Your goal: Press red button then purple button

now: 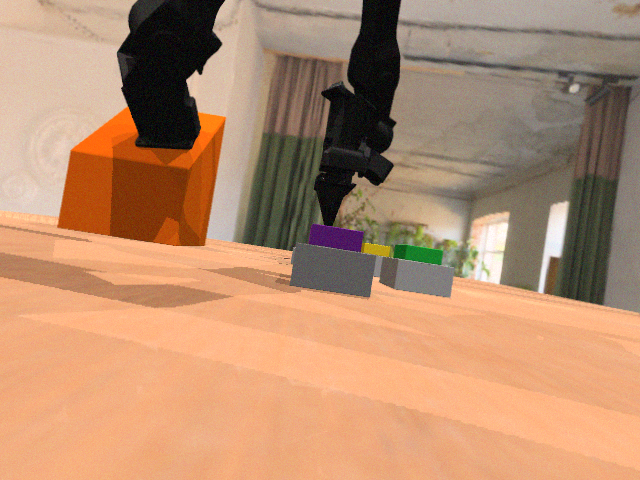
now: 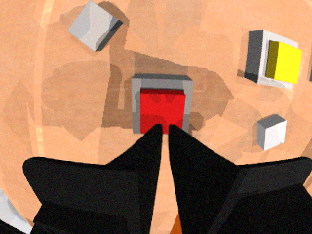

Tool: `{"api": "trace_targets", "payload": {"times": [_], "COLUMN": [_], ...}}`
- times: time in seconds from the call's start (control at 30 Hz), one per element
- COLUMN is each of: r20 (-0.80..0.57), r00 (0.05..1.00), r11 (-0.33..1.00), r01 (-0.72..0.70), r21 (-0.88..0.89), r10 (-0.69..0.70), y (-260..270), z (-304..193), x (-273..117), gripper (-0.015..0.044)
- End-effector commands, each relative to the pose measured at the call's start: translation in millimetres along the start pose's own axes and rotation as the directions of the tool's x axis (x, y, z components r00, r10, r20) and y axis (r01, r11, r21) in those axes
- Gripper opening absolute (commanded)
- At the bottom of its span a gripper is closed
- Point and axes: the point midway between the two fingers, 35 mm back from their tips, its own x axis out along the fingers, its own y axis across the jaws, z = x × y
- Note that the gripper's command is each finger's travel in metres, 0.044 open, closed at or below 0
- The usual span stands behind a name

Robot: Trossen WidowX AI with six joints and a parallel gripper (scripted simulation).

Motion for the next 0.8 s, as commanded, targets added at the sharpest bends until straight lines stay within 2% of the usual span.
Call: {"api": "trace_targets", "payload": {"times": [0.0,0.13,0.4,0.6,0.77], "r20": [0.005,0.005,0.004,0.012,0.020], "r00": [1.000,1.000,1.000,0.998,0.998], "r11": [1.000,1.000,1.000,0.998,0.998], "r01": [-0.011,-0.014,-0.016,-0.062,-0.065], "r21": [0.011,0.010,0.010,-0.004,-0.004], "r10": [0.011,0.014,0.016,0.062,0.065], "y": [0.9,0.9,-1.7,-84.9,-162.0], "z": [2.9,2.7,3.5,30.4,31.1], "x": [-10.0,-65.3,-69.3,-77.0,-75.1], "gripper": [0.0020,0.0020,0.0020,0.0020,0.0020]}}
